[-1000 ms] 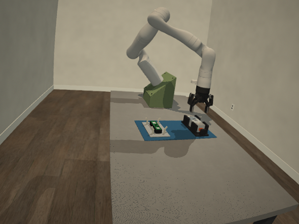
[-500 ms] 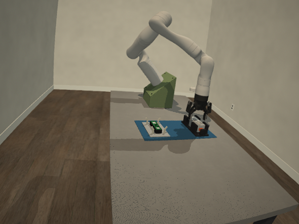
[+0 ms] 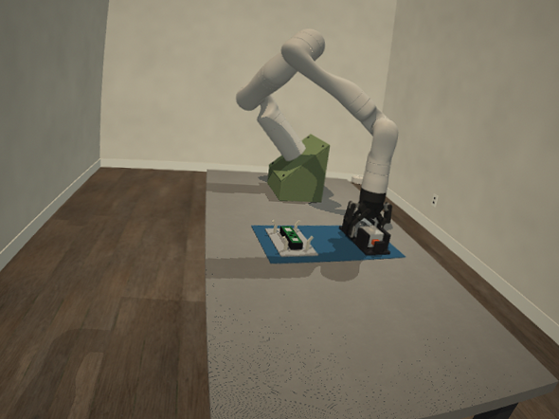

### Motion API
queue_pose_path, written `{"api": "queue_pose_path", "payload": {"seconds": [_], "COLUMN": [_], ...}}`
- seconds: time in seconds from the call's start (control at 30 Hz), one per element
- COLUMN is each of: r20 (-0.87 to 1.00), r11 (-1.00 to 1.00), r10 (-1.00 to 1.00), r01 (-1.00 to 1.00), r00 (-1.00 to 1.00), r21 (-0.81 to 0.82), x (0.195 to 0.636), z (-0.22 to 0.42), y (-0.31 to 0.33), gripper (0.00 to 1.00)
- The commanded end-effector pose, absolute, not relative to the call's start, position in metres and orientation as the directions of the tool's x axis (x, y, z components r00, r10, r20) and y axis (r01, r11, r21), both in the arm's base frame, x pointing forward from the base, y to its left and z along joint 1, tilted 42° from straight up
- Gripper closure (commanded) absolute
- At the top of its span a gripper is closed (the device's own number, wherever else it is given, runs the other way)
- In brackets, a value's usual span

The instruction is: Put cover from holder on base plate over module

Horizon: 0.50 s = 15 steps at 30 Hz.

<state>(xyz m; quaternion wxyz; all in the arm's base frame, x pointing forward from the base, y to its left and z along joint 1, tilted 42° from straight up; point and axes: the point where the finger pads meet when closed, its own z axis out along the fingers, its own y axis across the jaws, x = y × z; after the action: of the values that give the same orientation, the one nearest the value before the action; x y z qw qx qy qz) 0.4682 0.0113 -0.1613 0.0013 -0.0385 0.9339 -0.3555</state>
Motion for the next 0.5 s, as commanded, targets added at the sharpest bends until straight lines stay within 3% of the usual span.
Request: {"api": "queue_pose_path", "payload": {"seconds": [0.0,0.47], "r20": [0.024,0.026], "r11": [0.745,0.744], "r10": [-0.074,-0.073], "r01": [-0.071,-0.072], "r00": [-0.997,-0.997], "r21": [-0.664,-0.664], "x": [0.4683,0.4676], "z": [-0.1616,-0.1619], "y": [0.0117,0.0116], "gripper": [0.00,0.00]}}
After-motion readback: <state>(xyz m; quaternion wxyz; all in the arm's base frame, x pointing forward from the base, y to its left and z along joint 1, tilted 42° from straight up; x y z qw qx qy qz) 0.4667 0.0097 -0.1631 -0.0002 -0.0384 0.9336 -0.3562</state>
